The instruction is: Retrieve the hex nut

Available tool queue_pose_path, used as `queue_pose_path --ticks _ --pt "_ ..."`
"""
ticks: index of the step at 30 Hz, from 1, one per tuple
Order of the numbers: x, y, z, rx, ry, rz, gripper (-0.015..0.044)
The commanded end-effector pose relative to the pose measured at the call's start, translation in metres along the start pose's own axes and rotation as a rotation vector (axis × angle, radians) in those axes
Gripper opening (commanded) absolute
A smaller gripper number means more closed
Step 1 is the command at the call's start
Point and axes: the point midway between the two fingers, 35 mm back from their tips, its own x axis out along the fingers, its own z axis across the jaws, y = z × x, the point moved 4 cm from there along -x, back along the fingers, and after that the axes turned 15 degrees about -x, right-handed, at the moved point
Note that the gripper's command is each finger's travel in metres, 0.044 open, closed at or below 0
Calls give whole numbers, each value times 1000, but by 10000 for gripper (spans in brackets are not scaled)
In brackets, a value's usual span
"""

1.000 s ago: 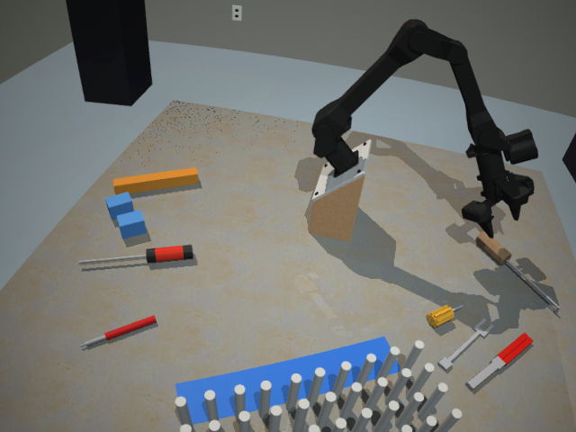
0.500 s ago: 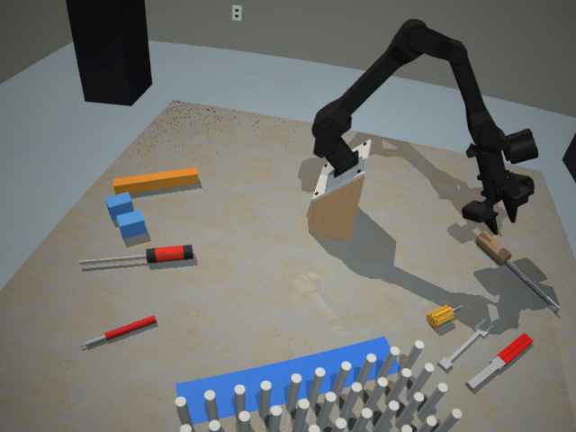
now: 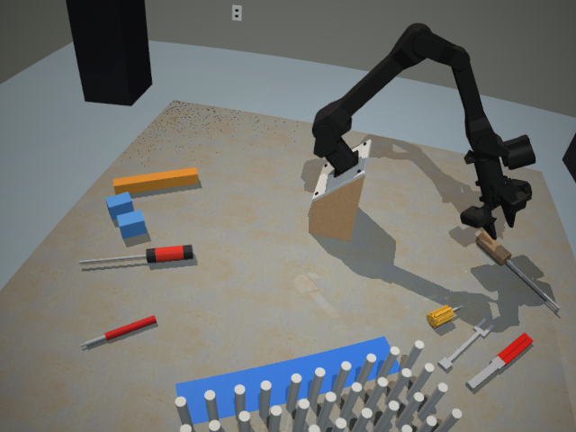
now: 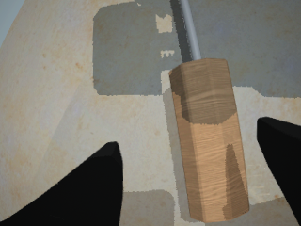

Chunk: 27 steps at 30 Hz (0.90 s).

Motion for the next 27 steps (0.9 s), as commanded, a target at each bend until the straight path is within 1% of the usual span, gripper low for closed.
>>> queue_pose_path --ticks 1,27 --pt "7 5 -1 5 0 5 280" --pt "42 29 -9 5 0 8 280"
